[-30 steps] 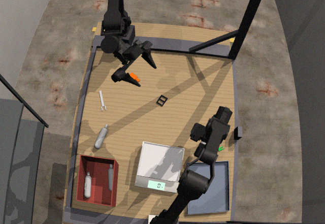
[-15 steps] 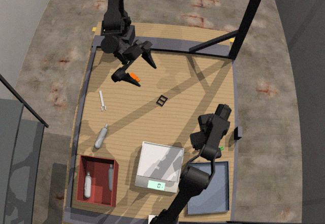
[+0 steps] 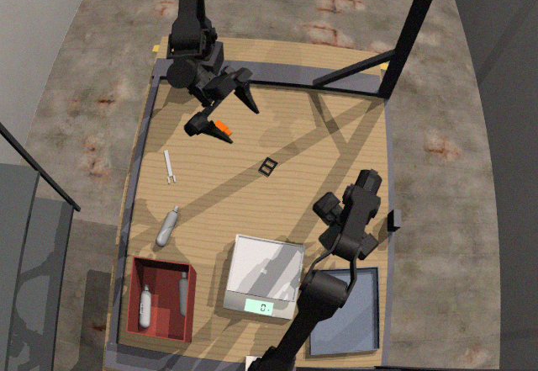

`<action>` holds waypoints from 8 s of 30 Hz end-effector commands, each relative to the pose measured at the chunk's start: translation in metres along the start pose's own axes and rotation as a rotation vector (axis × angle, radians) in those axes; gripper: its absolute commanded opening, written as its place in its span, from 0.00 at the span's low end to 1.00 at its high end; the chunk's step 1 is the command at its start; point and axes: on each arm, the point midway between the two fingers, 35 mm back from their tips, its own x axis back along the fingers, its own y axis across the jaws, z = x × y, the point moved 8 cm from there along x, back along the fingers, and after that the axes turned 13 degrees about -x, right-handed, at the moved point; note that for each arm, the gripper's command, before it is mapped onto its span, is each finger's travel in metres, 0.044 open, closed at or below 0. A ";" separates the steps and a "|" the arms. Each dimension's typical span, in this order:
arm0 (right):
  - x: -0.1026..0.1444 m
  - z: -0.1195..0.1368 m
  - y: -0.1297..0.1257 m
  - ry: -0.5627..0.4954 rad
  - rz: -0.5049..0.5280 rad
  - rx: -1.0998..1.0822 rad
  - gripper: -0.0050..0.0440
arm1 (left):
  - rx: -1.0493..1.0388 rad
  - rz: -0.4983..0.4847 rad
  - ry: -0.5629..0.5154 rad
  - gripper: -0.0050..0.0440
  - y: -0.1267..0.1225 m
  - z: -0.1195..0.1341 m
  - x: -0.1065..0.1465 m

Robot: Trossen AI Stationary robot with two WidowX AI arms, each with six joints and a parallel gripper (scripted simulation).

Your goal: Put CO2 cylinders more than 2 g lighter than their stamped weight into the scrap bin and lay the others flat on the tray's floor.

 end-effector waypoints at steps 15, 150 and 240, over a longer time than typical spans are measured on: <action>0.004 -0.006 0.001 -0.016 0.006 0.015 1.00 | 0.025 -0.006 -0.004 0.62 0.000 -0.003 -0.016; -0.059 0.043 -0.019 0.858 0.209 2.653 1.00 | -0.422 0.299 0.019 0.00 0.032 -0.286 0.100; -0.059 0.043 -0.019 0.858 0.209 2.653 1.00 | -2.269 0.281 -0.335 0.00 -0.082 -0.252 0.101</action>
